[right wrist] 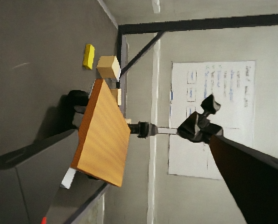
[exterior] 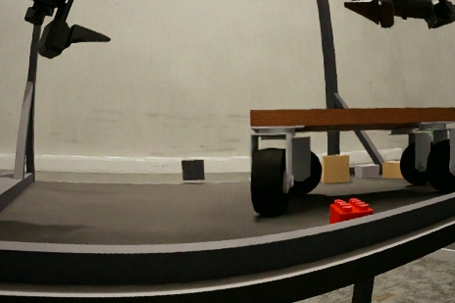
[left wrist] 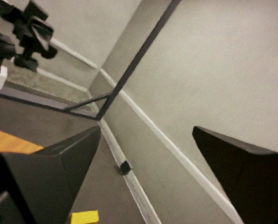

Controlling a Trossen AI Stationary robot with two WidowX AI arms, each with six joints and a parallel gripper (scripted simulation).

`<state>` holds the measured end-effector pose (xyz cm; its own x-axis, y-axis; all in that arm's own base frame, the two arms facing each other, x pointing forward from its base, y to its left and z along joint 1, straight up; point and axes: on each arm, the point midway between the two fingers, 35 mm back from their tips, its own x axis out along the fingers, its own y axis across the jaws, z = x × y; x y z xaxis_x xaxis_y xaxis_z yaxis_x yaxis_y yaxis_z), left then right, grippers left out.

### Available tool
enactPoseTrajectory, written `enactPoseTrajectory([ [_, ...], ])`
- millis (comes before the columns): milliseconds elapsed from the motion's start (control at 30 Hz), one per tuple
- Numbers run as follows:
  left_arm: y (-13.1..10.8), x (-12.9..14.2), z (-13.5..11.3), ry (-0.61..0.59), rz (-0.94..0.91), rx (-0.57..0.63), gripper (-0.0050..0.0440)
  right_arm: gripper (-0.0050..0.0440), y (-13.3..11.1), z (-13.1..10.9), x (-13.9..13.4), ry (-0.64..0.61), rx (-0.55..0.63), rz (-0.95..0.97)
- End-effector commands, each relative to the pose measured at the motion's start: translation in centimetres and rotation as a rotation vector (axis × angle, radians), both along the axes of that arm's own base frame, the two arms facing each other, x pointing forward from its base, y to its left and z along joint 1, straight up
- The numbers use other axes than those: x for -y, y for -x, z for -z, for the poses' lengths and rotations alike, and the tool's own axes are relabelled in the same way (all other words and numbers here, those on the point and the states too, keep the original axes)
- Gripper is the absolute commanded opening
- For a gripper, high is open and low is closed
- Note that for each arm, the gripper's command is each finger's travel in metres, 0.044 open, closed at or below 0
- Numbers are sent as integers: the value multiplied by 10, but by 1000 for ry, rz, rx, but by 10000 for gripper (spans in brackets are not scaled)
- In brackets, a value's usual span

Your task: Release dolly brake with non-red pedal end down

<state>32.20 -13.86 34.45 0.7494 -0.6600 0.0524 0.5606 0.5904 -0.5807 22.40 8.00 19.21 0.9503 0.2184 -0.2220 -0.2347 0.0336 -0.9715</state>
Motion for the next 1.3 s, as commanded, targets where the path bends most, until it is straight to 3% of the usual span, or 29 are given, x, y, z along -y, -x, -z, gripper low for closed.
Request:
enactPoseTrajectory([
  [0, 2, 0, -7, 4, 0, 19, 440, 440, 0, -5, 0, -6, 10, 0],
  [533, 2, 0, -7, 4, 0, 19, 440, 440, 0, -5, 0, -6, 10, 0],
  [667, -9, -5, 1, -47, -36, -11, 344, 440, -4, -16, 7, -82, 3, 23],
  [867, -33, -21, 42, -248, -121, -133, 200, 440, -10, -45, 34, -343, -27, 89],
  [1033, -40, -32, 67, -370, -147, -212, 80, 440, -9, -62, 51, -484, -32, 129],
  [1100, -40, -32, 67, -370, -147, -212, 80, 440, -9, -62, 51, -484, -32, 129],
  [1200, -43, -41, 87, -472, -157, -275, 8, 440, -7, -76, 65, -595, -31, 162],
  [1267, -43, -45, 96, -525, -157, -309, 0, 440, -5, -83, 71, -652, -31, 173],
])
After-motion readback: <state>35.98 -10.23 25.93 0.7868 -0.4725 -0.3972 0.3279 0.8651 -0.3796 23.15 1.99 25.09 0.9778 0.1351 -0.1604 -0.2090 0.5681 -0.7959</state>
